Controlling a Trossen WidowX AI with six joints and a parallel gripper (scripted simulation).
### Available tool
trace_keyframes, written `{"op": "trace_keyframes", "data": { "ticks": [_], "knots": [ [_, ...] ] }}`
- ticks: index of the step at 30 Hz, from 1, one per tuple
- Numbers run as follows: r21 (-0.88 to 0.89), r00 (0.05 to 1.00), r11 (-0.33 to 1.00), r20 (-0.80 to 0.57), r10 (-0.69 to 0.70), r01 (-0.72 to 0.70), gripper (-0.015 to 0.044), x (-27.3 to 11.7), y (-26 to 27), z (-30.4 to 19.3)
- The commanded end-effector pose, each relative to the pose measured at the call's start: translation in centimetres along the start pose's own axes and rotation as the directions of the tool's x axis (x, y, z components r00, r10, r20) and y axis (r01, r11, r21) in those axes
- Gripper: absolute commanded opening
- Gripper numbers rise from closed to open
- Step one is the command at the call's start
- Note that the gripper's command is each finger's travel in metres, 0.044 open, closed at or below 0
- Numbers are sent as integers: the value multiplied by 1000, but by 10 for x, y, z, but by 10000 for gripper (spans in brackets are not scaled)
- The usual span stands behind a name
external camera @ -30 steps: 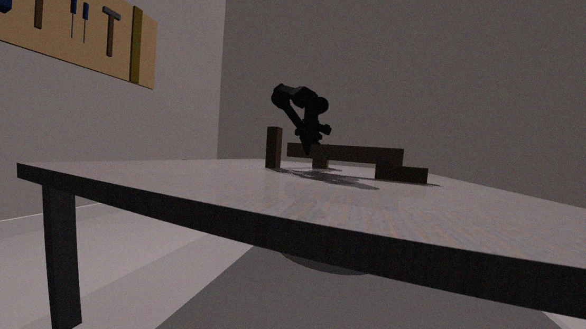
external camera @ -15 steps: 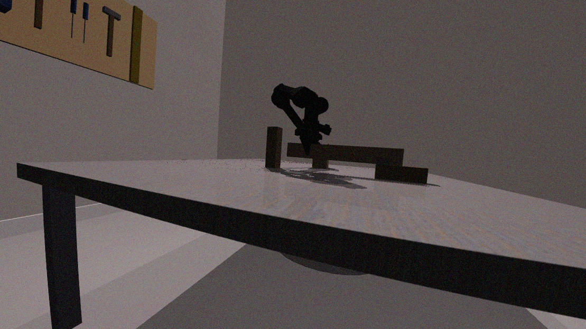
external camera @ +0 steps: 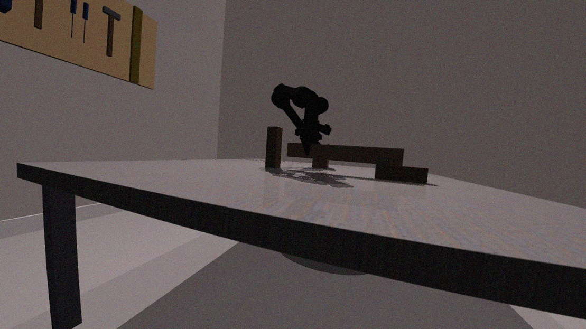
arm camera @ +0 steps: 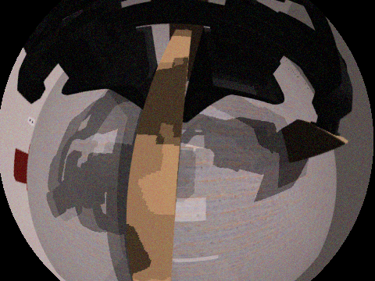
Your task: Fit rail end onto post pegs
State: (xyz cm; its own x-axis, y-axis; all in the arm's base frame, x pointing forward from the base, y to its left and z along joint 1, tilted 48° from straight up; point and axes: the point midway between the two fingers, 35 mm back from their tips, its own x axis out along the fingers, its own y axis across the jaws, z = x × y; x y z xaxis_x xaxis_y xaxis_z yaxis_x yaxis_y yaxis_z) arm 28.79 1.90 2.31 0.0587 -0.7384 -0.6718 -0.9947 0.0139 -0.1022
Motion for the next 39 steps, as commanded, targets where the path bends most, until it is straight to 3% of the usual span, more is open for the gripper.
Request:
{"op": "trace_keyframes", "data": {
  "ticks": [1, 39],
  "knots": [
    [0, 1000, 1000, 7, -3, 3, 0, -2, 1, 2],
    [0, 1000, 1000, 6, -3, 3, 0, -2, 0, -8]
  ]
}}
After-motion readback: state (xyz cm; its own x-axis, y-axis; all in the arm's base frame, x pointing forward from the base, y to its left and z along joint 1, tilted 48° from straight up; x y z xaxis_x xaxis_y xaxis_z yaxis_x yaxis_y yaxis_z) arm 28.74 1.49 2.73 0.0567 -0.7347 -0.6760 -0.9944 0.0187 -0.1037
